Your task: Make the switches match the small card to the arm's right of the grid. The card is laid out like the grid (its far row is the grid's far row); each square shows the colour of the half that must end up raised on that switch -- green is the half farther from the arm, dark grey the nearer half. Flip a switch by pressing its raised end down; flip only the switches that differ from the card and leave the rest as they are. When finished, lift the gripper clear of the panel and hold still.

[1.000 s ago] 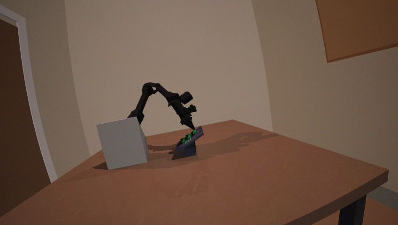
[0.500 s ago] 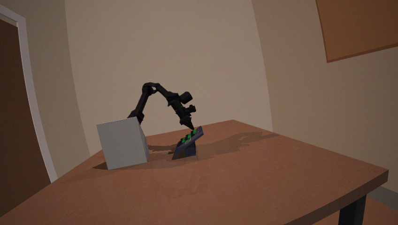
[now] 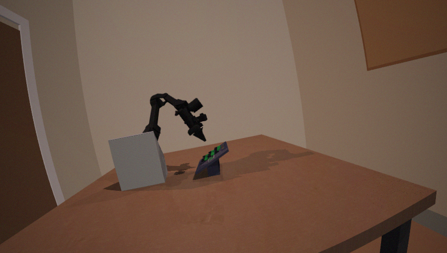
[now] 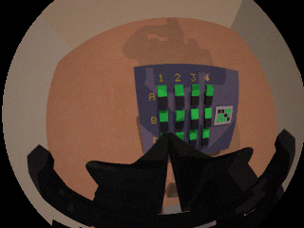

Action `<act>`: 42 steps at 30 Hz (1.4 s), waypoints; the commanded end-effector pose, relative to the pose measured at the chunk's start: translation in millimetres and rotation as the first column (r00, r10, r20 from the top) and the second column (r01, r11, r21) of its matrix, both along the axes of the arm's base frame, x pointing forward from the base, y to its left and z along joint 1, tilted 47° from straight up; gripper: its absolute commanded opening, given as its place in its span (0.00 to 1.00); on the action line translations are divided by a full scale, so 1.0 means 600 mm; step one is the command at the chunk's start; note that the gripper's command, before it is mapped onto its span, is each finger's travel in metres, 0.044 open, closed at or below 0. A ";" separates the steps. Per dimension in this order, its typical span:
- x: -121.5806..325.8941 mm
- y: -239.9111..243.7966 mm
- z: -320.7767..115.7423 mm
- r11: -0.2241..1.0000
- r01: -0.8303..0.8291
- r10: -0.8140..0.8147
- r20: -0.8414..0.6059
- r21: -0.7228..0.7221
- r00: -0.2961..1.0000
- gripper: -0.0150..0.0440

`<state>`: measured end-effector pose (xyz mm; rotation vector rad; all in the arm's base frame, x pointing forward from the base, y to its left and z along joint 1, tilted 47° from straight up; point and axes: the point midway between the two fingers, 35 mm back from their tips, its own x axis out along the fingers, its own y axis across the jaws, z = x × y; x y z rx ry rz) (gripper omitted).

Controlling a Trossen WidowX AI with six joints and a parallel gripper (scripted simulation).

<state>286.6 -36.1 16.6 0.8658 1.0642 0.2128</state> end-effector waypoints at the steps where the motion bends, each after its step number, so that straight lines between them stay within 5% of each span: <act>1: -0.027 0.017 -0.005 1.000 -0.001 0.001 0.006 0.002 1.000 0.25; 42: 0.021 0.073 -0.071 1.000 0.018 -0.018 0.025 -0.001 1.000 0.25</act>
